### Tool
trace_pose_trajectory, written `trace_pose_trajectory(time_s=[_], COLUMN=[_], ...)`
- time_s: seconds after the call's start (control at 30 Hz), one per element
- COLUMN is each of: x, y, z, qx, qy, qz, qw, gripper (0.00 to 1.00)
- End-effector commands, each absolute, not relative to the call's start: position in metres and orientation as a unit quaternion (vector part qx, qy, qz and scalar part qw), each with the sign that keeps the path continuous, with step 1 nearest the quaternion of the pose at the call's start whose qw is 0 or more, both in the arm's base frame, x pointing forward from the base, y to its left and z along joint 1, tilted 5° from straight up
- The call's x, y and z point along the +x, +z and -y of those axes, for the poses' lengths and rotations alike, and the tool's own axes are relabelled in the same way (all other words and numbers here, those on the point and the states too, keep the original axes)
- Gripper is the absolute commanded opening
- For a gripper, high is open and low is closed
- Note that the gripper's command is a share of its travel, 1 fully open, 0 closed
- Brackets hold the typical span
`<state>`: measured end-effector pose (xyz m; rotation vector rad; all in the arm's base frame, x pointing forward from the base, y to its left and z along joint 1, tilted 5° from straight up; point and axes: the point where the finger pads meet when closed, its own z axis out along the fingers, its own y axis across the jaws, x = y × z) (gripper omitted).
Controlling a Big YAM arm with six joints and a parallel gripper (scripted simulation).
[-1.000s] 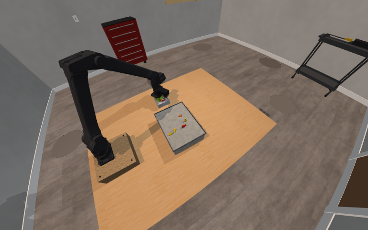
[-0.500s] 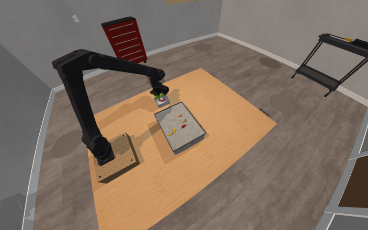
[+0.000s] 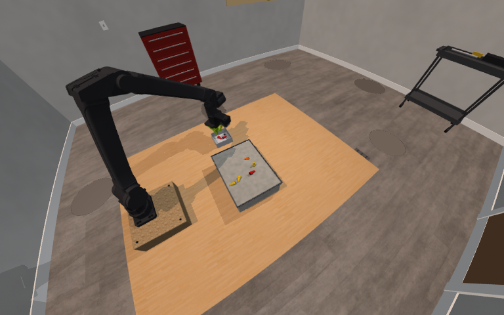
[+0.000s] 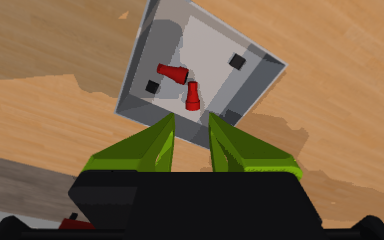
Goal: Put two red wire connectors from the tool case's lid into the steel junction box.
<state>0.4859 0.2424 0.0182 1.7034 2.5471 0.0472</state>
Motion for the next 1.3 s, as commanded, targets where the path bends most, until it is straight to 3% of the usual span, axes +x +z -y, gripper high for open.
trace_pose_trajectory(time_s=[0.0,0.43,1.03,1.27], x=[0.494,0.495,0.489,0.483], y=[0.04,0.028,0.149,0.128], z=[-0.254,-0.251,-0.258,-0.25], qx=[0.553,0.555,0.554,0.556], qy=[0.031,0.021,0.044,0.02], qz=[-0.831,-0.83,-0.83,-0.83], qw=[0.047,0.042,0.053,0.041], gripper=[0.29,0.29,0.29,0.29])
